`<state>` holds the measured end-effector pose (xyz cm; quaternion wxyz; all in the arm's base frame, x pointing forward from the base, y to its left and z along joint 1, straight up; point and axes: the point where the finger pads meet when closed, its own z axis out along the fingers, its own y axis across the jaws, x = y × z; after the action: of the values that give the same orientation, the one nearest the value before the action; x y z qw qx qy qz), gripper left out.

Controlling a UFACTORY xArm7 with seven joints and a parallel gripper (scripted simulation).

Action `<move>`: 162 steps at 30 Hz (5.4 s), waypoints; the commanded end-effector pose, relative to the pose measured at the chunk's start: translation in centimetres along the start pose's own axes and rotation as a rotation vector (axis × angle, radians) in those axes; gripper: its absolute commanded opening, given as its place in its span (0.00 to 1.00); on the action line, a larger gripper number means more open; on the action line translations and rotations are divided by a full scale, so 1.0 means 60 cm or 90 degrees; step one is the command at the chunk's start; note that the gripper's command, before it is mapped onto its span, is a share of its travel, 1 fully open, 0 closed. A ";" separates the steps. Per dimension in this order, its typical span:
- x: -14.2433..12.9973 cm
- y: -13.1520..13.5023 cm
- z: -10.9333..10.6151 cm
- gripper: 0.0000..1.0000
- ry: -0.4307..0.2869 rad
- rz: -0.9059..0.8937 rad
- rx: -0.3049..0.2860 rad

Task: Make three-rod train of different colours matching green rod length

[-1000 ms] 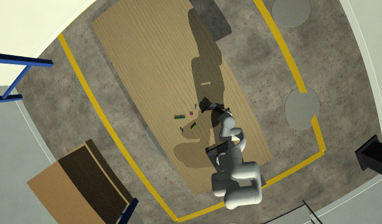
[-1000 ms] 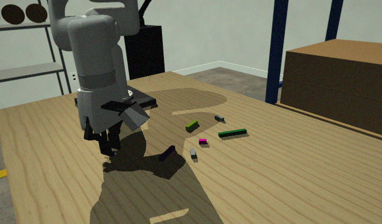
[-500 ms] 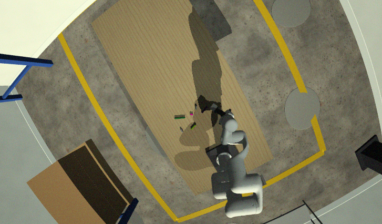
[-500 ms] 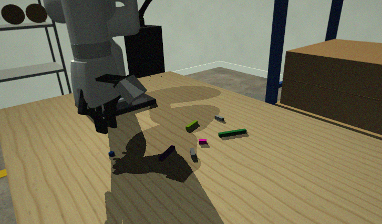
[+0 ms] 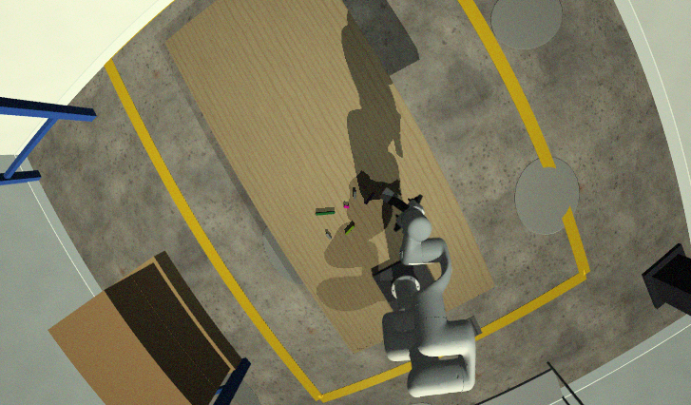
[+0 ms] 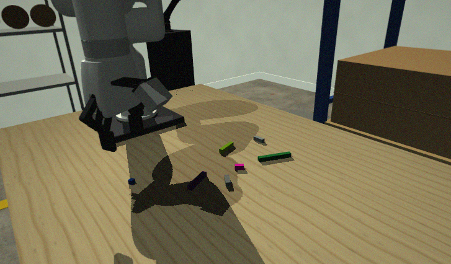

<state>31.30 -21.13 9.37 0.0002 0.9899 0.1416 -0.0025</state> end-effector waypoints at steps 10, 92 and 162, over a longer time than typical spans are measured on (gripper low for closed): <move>0.002 0.002 -0.003 1.00 0.002 0.000 -0.002; 0.208 -0.118 0.016 1.00 -0.014 -1.429 -0.005; 0.315 -0.242 0.038 0.24 -0.005 -2.287 -0.003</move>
<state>45.18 -1.91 6.83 0.0028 0.3590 -0.9333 0.0004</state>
